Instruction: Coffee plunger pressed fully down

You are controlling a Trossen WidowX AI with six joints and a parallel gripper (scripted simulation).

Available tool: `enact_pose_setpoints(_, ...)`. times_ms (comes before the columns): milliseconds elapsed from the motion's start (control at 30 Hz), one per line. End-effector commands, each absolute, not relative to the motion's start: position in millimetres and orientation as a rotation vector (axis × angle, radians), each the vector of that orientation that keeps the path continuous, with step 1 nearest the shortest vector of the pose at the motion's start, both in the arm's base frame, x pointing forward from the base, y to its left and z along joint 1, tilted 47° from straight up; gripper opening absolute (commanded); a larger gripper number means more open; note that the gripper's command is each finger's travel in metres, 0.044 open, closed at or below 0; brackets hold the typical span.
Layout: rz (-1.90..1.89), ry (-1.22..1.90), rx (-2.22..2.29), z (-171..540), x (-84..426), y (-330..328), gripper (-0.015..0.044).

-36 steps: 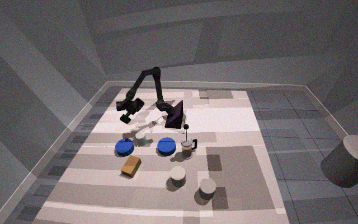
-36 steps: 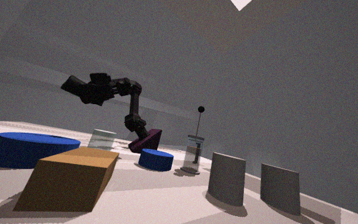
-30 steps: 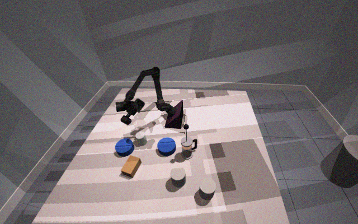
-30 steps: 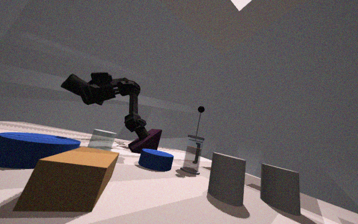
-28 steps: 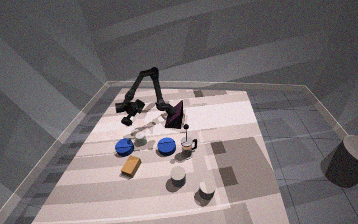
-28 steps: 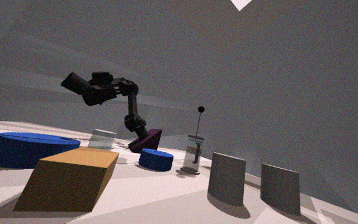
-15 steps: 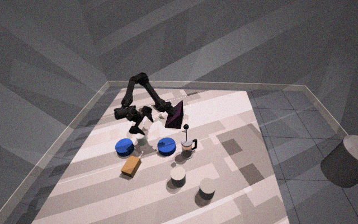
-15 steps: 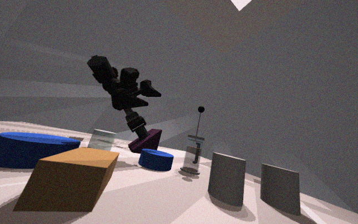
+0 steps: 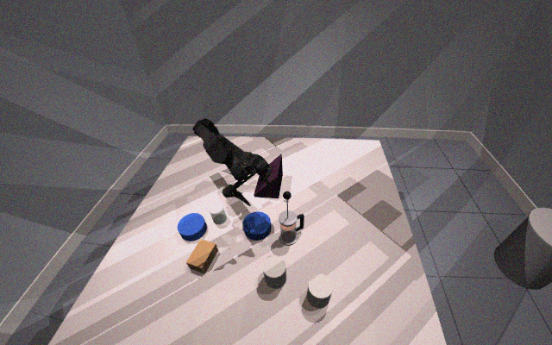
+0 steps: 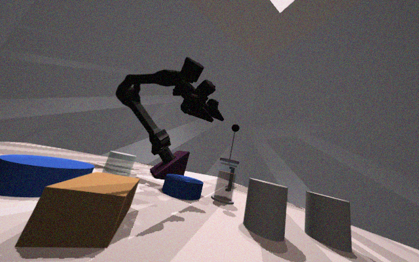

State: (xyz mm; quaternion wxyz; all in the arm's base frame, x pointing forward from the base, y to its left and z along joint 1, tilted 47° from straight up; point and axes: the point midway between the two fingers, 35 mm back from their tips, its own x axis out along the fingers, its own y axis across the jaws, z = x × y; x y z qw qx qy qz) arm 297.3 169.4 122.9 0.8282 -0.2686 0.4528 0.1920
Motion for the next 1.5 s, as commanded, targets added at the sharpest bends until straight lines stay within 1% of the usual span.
enact_pose_setpoints(0,0.318,0.887,-0.722,114.8,285.6,216.1,0.044)
enact_pose_setpoints(200,0.223,0.685,-0.874,113.9,251.8,277.1,0.044)
enact_pose_setpoints(300,0.206,0.621,-0.9,115.1,239.9,291.9,0.044)
enact_pose_setpoints(433,0.206,0.621,-0.9,104.9,241.4,282.1,0.044)
enact_pose_setpoints(633,0.205,0.62,-0.9,73.9,243.0,248.8,0.044)
enact_pose_setpoints(1467,0.206,0.62,-0.9,55.6,268.5,246.0,0.044)
